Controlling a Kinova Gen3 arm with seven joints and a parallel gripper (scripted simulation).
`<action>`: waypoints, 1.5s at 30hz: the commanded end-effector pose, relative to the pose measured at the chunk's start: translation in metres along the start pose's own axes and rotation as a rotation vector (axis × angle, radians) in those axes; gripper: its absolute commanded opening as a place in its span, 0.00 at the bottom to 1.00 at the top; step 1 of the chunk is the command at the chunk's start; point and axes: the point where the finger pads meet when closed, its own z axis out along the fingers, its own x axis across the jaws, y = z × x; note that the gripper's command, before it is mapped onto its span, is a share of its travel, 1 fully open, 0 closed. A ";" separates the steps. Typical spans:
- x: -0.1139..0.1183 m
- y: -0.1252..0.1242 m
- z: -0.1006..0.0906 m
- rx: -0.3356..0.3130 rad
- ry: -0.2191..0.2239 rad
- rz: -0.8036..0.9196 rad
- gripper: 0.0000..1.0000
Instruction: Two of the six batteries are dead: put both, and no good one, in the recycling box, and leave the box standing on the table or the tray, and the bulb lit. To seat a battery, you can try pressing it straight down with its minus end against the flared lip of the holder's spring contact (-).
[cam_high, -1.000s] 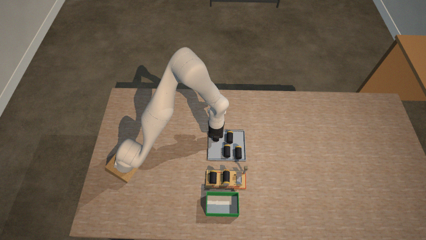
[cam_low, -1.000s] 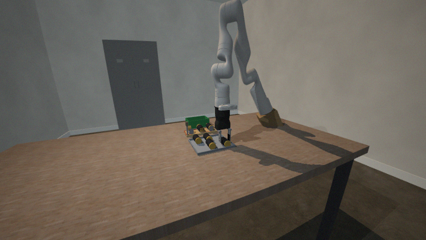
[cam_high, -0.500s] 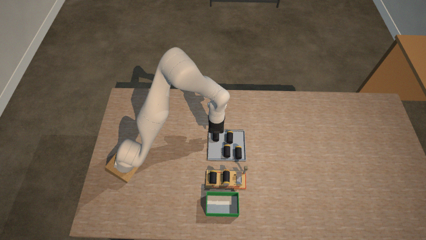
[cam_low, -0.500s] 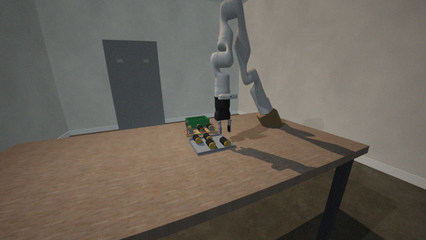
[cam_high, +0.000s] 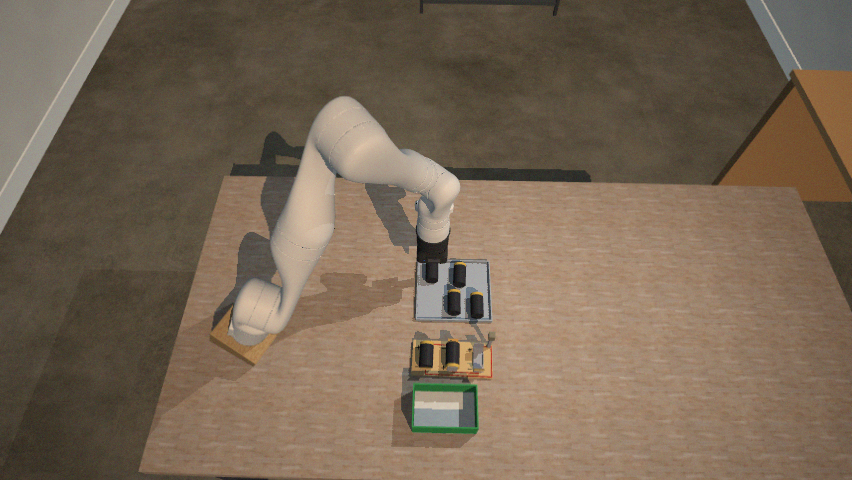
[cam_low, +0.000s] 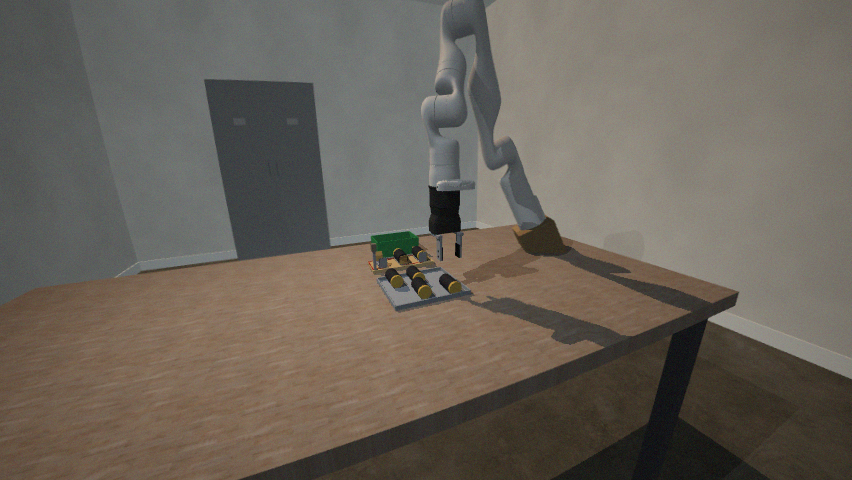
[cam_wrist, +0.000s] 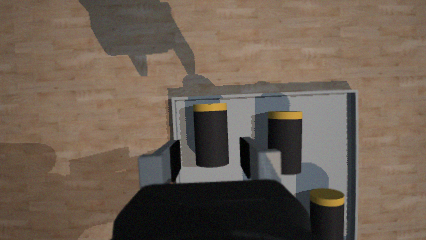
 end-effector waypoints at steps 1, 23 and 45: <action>0.001 -0.006 -0.018 0.017 0.007 -0.004 0.90; 0.022 -0.002 -0.054 0.017 0.007 -0.004 0.90; 0.076 0.006 -0.054 0.017 0.007 0.005 0.90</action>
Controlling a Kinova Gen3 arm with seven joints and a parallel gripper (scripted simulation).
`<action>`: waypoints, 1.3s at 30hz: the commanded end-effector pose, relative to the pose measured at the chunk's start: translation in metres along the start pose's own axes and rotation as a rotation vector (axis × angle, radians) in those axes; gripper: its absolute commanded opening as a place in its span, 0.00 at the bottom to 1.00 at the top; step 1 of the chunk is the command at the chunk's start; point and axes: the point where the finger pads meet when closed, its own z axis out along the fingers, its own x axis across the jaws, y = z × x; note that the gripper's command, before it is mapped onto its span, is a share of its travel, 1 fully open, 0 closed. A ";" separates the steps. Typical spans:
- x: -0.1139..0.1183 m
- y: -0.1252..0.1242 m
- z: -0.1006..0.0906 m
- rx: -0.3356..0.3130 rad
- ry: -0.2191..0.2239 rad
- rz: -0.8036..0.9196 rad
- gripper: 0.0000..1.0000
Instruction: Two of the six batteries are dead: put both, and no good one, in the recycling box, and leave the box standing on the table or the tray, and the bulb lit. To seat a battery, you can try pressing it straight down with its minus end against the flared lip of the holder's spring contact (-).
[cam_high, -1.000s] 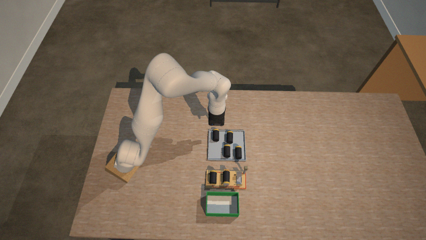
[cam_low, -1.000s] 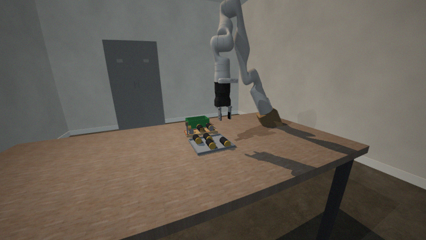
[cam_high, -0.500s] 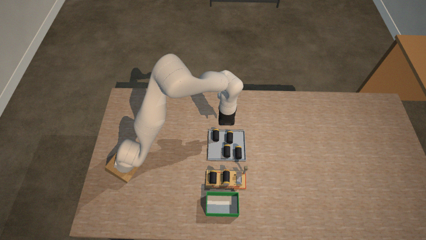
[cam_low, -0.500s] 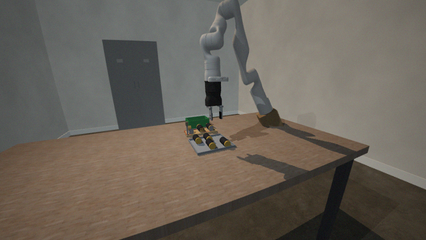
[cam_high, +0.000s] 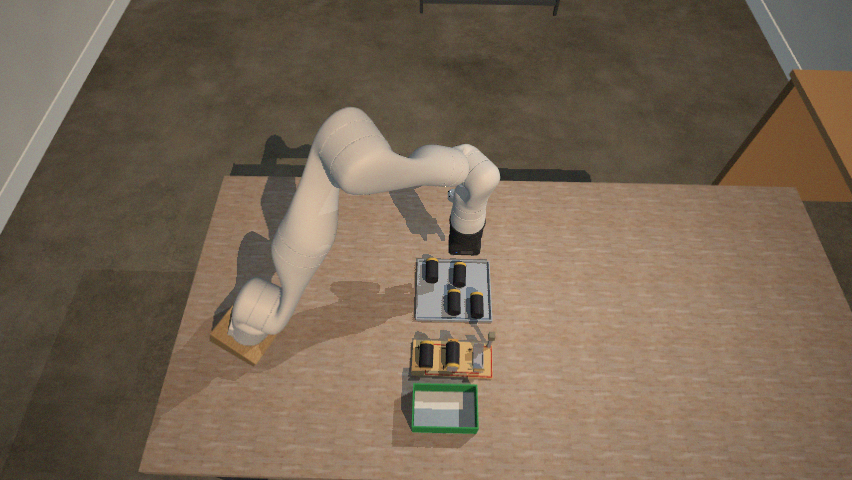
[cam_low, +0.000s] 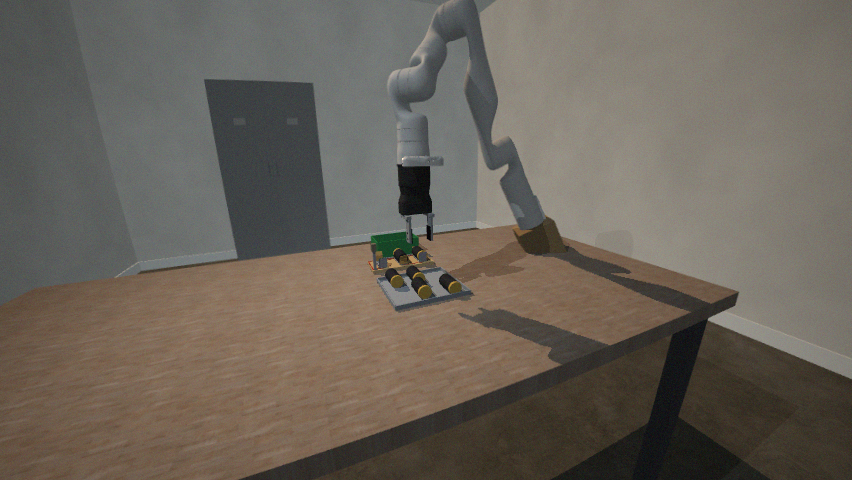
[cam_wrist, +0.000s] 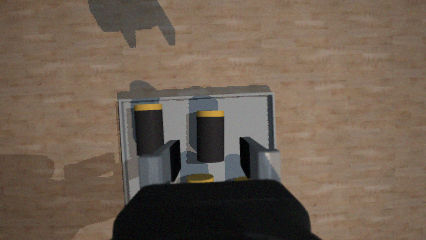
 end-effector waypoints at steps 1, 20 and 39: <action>0.000 0.000 0.000 0.000 0.001 0.009 0.90; 0.000 0.000 0.004 0.000 0.001 0.037 0.90; 0.000 0.000 0.086 0.000 0.001 0.037 0.90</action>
